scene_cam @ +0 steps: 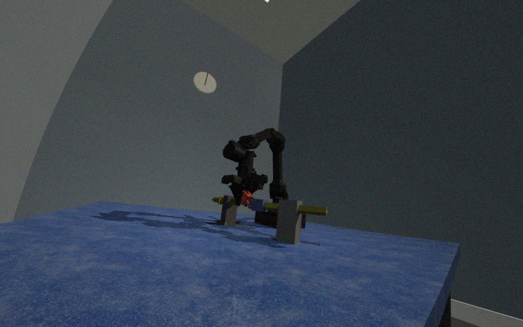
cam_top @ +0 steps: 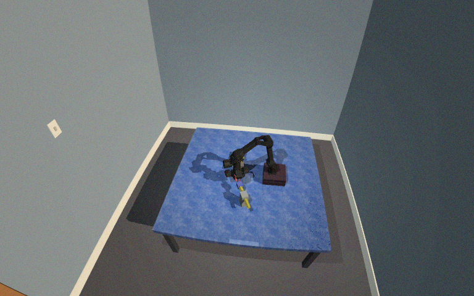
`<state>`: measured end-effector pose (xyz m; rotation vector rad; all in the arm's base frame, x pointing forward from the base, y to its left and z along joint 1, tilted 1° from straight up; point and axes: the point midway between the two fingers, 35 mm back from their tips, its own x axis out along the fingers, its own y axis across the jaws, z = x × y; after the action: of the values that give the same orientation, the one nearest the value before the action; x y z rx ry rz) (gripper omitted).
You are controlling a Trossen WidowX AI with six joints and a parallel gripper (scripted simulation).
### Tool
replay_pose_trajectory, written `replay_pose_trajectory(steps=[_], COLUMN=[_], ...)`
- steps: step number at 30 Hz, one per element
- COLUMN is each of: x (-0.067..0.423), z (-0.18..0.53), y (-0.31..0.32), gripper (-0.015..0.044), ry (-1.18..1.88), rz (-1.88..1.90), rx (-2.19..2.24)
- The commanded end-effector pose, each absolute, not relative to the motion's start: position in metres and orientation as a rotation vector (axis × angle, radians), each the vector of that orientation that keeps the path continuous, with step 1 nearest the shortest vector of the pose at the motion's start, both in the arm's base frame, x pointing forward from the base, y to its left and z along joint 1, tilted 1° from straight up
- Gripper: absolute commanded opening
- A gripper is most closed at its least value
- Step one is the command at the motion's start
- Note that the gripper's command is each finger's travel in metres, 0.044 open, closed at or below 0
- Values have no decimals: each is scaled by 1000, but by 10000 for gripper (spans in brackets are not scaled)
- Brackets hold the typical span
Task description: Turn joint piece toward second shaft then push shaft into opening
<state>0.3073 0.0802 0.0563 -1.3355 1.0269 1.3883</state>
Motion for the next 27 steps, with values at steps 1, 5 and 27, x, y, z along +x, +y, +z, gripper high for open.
replay_pose_trajectory(steps=[1, 5, 27], x=[306, 305, 303], z=[53, 51, 47], y=[78, 77, 76], gripper=[0, 0, 0], ry=[1000, 975, 936], rz=[1393, 1395, 1403], rx=[-1244, -1173, -1094])
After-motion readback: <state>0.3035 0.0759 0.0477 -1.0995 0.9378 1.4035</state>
